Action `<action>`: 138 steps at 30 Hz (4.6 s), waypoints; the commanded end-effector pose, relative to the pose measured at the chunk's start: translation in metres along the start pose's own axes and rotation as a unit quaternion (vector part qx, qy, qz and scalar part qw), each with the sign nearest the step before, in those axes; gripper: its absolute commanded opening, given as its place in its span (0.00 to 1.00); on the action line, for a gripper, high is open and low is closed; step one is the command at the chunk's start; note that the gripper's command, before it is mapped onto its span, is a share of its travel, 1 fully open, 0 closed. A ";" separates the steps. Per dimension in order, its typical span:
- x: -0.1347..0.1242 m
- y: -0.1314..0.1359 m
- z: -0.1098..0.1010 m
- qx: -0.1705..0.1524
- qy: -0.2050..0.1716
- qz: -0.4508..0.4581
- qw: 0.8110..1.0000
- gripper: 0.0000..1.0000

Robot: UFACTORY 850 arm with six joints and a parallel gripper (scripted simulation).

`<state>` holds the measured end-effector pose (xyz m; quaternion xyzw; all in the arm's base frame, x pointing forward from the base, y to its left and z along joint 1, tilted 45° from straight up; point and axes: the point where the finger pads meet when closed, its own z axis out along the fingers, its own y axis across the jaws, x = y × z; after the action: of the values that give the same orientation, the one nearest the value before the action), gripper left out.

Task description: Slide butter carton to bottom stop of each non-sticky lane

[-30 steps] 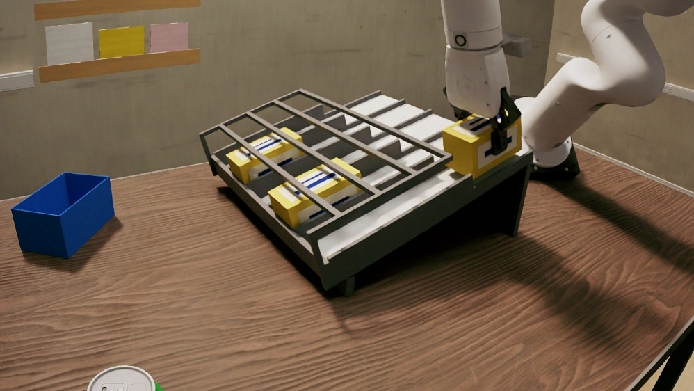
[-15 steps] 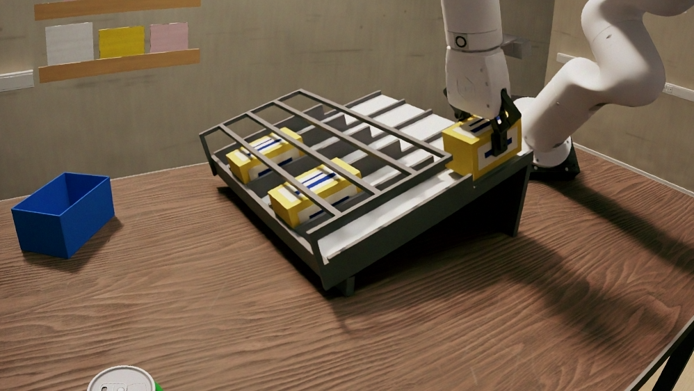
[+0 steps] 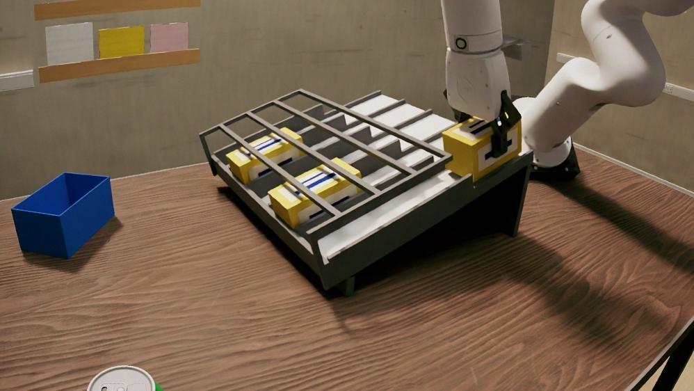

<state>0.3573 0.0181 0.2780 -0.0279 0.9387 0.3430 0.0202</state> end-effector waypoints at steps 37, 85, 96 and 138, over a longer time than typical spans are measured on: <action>0.000 0.000 0.005 0.000 -0.001 0.000 1.000 0.00; 0.000 0.000 0.005 0.000 -0.001 0.000 1.000 0.77; 0.000 0.000 0.005 0.000 -0.001 0.000 1.000 0.78; 0.000 0.000 0.005 0.000 -0.001 0.000 1.000 0.81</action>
<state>0.3574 0.0219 0.2741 -0.0279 0.9387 0.3429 0.0203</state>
